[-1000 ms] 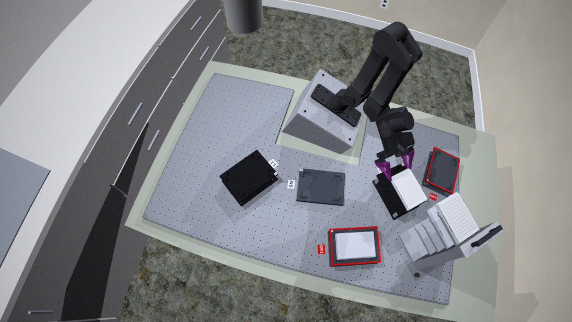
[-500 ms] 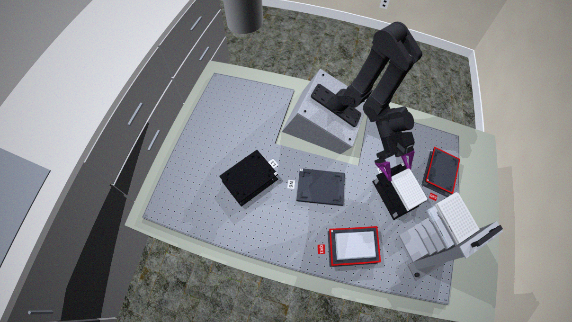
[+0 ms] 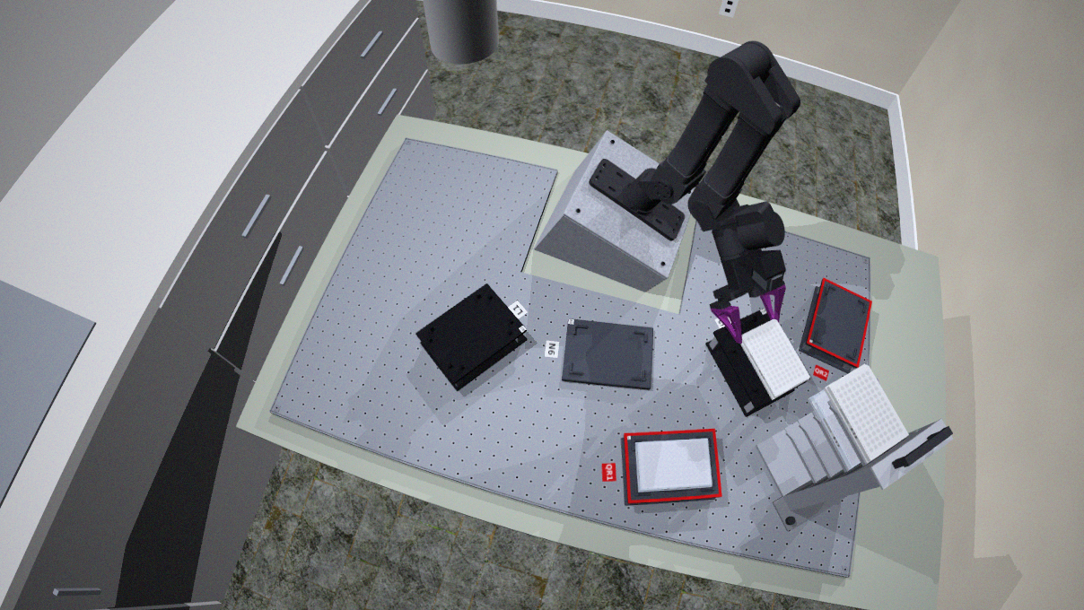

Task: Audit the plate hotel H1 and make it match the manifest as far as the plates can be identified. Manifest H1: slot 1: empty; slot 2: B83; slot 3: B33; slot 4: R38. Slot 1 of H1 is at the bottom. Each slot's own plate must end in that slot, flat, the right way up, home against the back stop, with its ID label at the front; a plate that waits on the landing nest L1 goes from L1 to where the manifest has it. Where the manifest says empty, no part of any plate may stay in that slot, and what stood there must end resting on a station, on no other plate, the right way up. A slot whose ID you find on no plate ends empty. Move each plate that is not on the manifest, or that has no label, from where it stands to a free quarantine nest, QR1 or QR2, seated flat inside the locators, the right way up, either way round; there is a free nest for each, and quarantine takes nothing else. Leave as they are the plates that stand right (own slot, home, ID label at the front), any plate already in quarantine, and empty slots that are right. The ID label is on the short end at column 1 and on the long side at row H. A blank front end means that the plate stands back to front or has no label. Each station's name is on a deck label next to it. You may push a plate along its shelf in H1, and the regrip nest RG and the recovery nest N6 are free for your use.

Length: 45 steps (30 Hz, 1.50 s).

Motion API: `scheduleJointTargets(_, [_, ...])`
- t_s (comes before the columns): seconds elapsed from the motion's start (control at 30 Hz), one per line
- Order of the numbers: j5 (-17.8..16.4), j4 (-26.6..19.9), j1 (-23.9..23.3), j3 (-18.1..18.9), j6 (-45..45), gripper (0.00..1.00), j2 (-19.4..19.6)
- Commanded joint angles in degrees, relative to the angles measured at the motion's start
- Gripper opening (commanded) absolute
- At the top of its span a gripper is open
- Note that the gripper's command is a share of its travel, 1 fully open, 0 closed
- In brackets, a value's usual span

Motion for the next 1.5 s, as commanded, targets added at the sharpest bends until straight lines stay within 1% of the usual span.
scheduleJointTargets(0.0, [0.95,1.83,0.00,0.21,0.51,0.86,-1.78])
scheduleJointTargets(0.03, [0.94,1.53,-0.08,0.37,0.49,0.86,-2.09])
scheduleJointTargets(0.07, [0.94,-0.30,-0.18,0.57,0.45,0.86,-2.49])
scheduleJointTargets(0.27, [0.80,-3.36,-0.80,1.48,0.27,0.86,-5.51])
scheduleJointTargets(0.33, [0.80,-3.36,-0.80,1.48,0.27,0.86,-5.51])
scheduleJointTargets(0.47, [0.68,-5.24,-0.88,1.64,0.17,0.86,-7.24])
scheduleJointTargets(0.83, [-0.16,-11.64,-1.34,2.23,-0.22,0.86,-13.17])
scheduleJointTargets(0.9, [-0.16,-11.64,-1.34,2.23,-0.22,0.86,-13.17])
scheduleJointTargets(1.4, [-0.86,-20.83,-2.07,3.62,-0.62,0.86,-21.02])
scheduleJointTargets(1.47, [-0.86,-20.83,-2.07,3.62,-0.62,0.86,-21.02])
